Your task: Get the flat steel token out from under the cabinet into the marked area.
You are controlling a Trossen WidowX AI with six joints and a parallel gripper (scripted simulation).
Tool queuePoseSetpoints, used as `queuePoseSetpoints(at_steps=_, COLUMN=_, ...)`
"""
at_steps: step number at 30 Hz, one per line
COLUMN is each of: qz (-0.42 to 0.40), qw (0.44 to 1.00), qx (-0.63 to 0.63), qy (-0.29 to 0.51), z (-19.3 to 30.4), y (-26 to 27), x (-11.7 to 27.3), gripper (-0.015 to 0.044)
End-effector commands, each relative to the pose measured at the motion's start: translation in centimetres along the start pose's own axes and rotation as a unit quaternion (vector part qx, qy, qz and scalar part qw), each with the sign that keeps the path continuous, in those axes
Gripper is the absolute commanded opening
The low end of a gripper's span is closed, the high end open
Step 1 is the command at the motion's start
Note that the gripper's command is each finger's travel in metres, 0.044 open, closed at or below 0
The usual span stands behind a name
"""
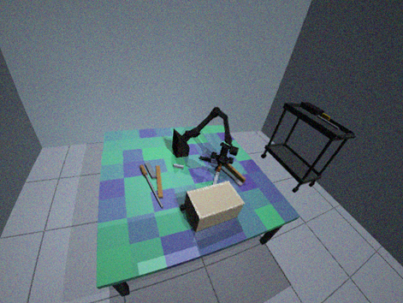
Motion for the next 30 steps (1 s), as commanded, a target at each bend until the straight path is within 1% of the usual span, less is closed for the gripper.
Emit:
queuePoseSetpoints(at_steps=1, qz=-0.001, qw=1.0, qx=0.0, qy=-0.003, z=-0.6, y=0.0, x=0.1, gripper=0.0)
queuePoseSetpoints(at_steps=30, qz=-0.001, qw=1.0, qx=0.001, qy=-0.004, z=-4.7, y=-0.2, x=0.1, gripper=0.0)
Point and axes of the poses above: the point midway between the two fingers, 35 mm back from their tips, its own x axis back along the fingers, its own y axis across the jaws, z = x × y, the point moved 10 cm from there along x, back along the fingers, and after that the axes turned 5 degrees about x, right-handed, at the moved point
